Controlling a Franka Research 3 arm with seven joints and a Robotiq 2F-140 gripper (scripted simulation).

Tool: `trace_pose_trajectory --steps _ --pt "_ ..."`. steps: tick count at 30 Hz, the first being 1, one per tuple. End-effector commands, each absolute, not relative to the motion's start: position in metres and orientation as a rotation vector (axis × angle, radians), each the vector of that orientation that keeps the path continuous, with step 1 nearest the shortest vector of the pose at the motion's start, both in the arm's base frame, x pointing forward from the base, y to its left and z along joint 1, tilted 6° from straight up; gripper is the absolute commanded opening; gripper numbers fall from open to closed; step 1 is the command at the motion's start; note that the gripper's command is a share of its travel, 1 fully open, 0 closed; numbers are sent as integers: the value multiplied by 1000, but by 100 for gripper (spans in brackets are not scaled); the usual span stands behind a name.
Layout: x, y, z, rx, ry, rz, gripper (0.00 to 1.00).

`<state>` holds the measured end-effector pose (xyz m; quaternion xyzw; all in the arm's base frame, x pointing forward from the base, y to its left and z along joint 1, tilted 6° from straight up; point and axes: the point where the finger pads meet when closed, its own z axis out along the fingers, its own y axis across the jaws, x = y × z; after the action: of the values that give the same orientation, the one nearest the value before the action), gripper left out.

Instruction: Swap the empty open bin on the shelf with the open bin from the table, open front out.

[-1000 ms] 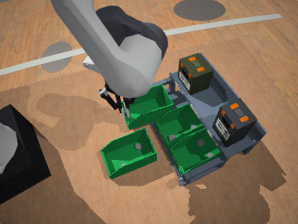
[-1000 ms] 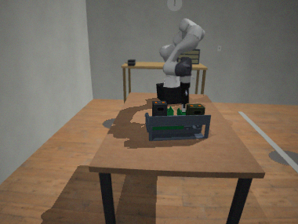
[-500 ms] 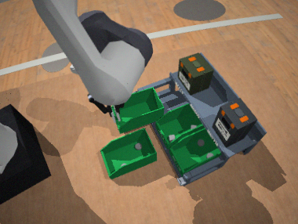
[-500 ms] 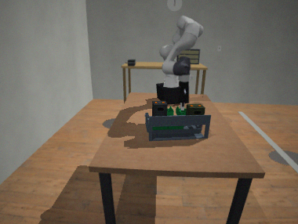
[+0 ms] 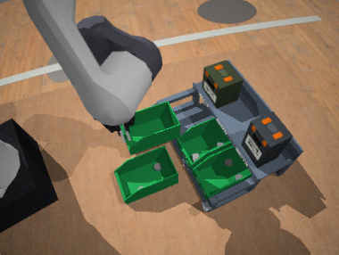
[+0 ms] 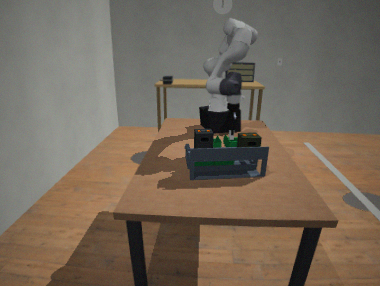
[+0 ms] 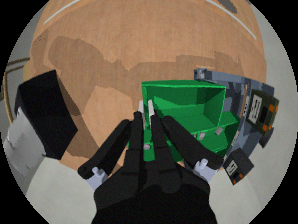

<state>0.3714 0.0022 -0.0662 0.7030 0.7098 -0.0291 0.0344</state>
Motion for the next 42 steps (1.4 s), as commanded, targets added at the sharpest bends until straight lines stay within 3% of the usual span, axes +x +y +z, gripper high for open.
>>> trace_pose_trajectory --steps 1,42 --pt "371 -1 -67 2128 2197 -88 0" --pt "360 -1 -67 2128 2197 -88 0"
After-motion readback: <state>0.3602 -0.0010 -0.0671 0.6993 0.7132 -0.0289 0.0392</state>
